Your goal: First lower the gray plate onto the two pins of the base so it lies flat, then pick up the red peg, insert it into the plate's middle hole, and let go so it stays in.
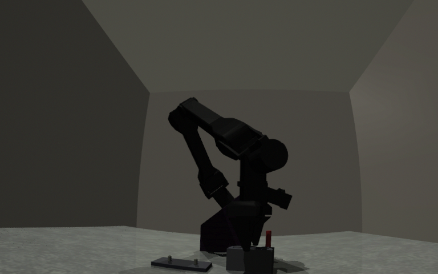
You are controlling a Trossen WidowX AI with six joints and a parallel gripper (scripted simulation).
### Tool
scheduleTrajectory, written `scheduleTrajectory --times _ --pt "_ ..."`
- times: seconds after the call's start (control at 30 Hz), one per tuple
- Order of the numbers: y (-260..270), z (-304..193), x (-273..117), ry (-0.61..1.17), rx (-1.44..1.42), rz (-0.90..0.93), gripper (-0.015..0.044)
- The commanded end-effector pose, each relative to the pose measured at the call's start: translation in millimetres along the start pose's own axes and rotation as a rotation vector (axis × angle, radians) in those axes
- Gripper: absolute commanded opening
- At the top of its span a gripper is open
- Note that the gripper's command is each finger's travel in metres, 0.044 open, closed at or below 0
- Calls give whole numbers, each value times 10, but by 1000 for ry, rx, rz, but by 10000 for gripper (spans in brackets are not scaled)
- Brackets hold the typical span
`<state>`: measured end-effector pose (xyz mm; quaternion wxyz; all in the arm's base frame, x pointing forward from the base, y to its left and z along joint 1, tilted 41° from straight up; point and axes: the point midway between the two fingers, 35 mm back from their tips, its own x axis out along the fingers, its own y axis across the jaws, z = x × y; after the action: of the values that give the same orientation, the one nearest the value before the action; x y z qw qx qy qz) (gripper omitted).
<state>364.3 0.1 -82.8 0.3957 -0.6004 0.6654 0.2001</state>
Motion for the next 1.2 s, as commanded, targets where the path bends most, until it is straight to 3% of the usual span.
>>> scheduleTrajectory --times 0.0,0.8,1.17 --pt "8 -1 77 5 -8 -2 440" --pt "20 -18 440 8 -8 -2 440" --pt "20 -18 440 8 -8 -2 151"
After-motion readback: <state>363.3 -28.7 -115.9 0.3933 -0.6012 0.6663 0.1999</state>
